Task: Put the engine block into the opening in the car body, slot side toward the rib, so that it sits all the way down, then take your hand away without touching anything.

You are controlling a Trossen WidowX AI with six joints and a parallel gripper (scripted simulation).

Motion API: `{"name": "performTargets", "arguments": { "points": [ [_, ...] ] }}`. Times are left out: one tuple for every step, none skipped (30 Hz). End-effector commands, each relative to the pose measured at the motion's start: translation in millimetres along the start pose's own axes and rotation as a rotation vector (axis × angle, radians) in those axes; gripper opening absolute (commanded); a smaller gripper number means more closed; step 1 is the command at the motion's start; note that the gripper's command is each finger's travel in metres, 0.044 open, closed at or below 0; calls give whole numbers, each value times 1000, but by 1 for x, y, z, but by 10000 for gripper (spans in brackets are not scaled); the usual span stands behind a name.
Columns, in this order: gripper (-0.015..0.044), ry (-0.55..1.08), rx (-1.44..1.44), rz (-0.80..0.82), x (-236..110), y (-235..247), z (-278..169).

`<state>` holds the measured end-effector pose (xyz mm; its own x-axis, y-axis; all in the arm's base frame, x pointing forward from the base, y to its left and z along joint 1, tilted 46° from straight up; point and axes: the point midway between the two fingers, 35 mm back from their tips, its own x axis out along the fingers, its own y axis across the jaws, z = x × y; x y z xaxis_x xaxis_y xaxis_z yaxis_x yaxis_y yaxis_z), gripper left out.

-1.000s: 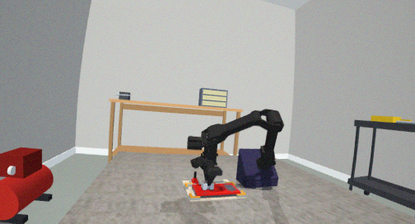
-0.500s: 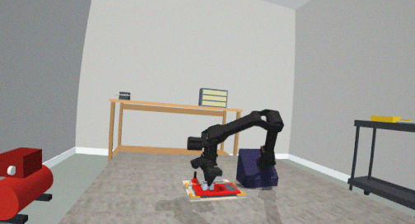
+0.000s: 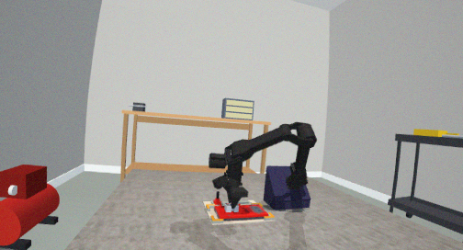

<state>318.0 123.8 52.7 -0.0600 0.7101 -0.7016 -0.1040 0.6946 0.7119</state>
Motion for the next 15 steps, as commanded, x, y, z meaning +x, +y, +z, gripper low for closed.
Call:
{"name": "performTargets", "arguments": {
  "points": [
    [211, 0, 0, 0, 0, 0, 0],
    [237, 0, 0, 0, 0, 0, 0],
    [263, 0, 0, 0, 0, 0, 0],
    [290, 0, 0, 0, 0, 0, 0],
    [316, 0, 0, 0, 0, 0, 0],
    [342, 0, 0, 0, 0, 0, 0],
    [368, 0, 0, 0, 0, 0, 0],
    [395, 0, 0, 0, 0, 0, 0],
    [421, 0, 0, 0, 0, 0, 0],
    [440, 0, 0, 0, 0, 0, 0],
    [440, 0, 0, 0, 0, 0, 0],
    [440, 0, 0, 0, 0, 0, 0],
    [440, 0, 0, 0, 0, 0, 0],
    [440, 0, 0, 0, 0, 0, 0],
    [440, 0, 0, 0, 0, 0, 0]
  ]
}}
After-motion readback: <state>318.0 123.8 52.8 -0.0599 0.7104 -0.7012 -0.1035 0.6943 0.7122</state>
